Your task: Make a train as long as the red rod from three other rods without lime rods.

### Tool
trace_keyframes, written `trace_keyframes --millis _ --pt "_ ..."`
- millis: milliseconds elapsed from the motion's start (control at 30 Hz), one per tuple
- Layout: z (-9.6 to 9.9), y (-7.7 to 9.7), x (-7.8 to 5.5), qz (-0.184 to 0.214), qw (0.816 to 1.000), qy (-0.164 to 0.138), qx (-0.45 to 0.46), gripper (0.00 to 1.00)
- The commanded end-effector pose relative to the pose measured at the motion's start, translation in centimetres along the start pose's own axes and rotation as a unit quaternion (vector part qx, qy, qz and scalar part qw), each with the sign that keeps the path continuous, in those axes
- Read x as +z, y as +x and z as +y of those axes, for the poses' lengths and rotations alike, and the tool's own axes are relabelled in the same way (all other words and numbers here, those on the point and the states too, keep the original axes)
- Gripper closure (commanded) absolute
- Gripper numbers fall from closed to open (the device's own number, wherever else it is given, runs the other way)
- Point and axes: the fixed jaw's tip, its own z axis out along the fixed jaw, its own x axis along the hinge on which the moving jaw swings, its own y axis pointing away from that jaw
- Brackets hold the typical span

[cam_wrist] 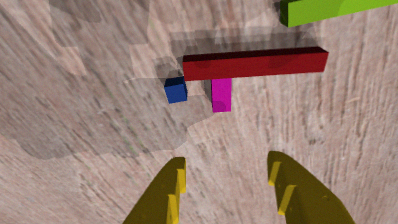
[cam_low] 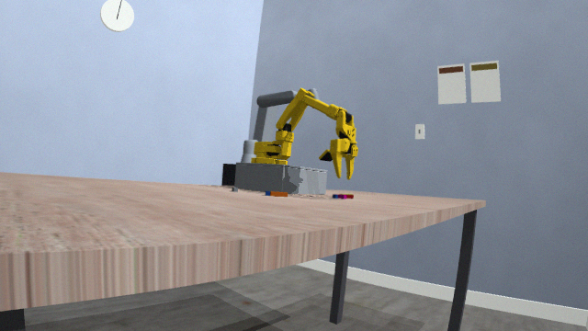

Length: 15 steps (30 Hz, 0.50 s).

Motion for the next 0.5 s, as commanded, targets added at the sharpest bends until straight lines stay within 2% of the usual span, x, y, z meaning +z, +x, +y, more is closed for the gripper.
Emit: trace_keyframes --millis 0,467 --pt "-0.45 -0.4 0.37 -0.012 1.0 -0.003 -0.024 0.81" --pt "-0.98 -0.58 0.44 -0.017 0.999 -0.005 -0.037 0.81"
